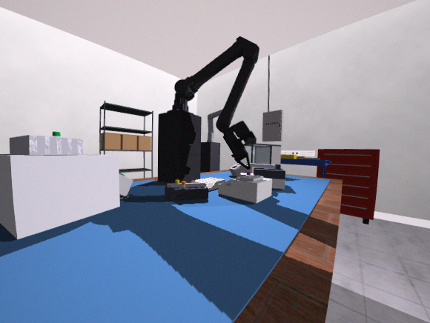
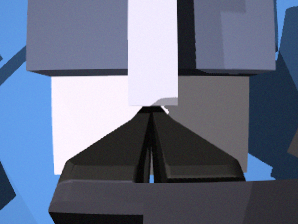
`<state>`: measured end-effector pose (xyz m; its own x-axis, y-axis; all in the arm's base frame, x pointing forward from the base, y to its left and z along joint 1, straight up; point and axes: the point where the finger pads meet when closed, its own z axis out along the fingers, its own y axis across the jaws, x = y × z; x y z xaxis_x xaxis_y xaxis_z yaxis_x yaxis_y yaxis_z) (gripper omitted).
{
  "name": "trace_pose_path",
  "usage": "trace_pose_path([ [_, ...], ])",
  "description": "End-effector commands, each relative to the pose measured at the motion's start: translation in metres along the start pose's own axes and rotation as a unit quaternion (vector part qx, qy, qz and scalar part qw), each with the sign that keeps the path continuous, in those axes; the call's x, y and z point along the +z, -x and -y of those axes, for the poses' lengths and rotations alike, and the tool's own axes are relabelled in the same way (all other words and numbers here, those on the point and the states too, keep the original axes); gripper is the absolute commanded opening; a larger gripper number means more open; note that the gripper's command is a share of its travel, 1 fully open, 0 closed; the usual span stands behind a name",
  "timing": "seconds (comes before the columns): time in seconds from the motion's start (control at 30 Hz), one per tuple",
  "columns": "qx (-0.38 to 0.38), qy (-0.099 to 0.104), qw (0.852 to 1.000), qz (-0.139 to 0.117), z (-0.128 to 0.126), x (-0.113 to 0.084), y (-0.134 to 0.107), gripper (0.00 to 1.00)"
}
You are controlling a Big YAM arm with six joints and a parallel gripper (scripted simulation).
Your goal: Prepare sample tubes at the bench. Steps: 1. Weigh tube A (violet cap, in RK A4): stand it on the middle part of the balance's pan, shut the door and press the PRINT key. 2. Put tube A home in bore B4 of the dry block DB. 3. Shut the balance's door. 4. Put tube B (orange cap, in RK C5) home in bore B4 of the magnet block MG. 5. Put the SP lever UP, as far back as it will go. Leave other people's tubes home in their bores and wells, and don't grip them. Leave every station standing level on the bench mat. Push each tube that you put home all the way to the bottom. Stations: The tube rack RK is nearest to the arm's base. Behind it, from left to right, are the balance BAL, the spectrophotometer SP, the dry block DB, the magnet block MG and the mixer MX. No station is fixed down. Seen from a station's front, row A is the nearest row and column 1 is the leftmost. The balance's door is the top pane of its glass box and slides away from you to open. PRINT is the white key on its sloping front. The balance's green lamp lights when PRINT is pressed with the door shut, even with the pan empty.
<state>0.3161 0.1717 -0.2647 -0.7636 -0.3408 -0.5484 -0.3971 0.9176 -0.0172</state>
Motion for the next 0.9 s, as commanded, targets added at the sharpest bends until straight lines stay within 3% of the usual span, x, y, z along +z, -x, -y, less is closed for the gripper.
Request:
trace_pose_path([
  [0.0, 0.003, 0.014, 0.996, 0.083, -0.0156, 0.0116, 0.0771, 0.00],
  [0.87, 0.004, 0.014, 0.996, 0.083, -0.0192, 0.0120, 0.0786, 0.00],
])
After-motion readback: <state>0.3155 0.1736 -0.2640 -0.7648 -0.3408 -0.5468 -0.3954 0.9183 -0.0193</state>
